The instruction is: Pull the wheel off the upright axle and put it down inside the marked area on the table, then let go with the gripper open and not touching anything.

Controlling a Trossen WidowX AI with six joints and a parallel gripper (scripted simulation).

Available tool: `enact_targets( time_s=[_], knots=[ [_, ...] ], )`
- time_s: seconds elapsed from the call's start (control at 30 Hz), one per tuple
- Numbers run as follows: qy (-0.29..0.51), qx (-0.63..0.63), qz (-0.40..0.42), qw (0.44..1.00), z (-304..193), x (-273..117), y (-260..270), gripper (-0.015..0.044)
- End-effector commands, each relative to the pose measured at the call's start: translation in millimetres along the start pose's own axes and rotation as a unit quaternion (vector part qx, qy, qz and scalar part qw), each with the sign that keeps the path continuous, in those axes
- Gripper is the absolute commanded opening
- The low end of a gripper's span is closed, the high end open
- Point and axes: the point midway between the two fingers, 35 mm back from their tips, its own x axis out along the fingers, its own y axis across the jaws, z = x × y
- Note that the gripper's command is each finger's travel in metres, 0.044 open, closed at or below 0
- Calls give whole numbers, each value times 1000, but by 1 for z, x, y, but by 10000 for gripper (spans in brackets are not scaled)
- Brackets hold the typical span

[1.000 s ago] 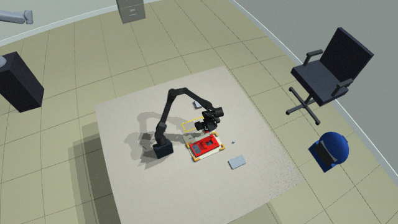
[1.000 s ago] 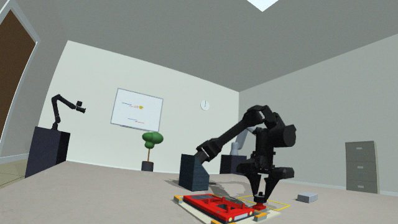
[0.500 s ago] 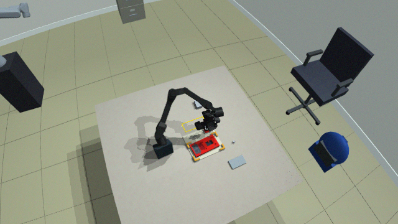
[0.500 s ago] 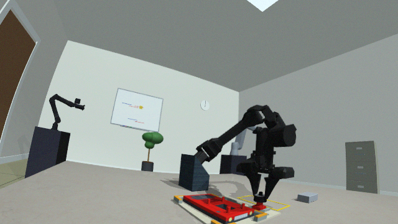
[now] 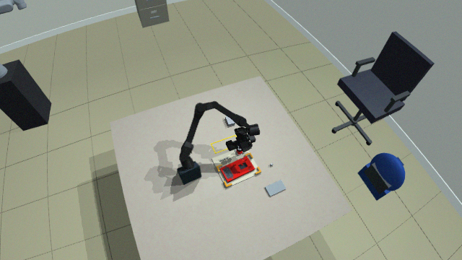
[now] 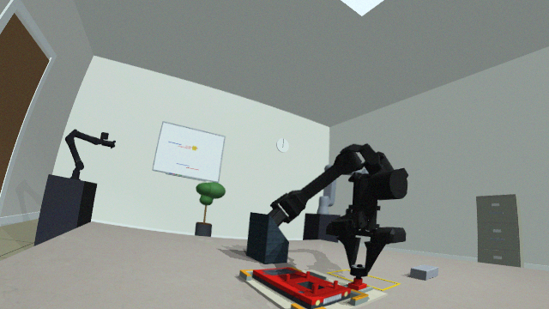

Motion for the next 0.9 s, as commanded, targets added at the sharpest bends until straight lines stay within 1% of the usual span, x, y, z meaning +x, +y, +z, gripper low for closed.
enact_targets(
  time_s=[0.0,0.87],
  knots=[
    [-1,-1,3,1000,1,-4,1,0],
    [-1,0,3,1000,1,-12,1,0]
  ],
)
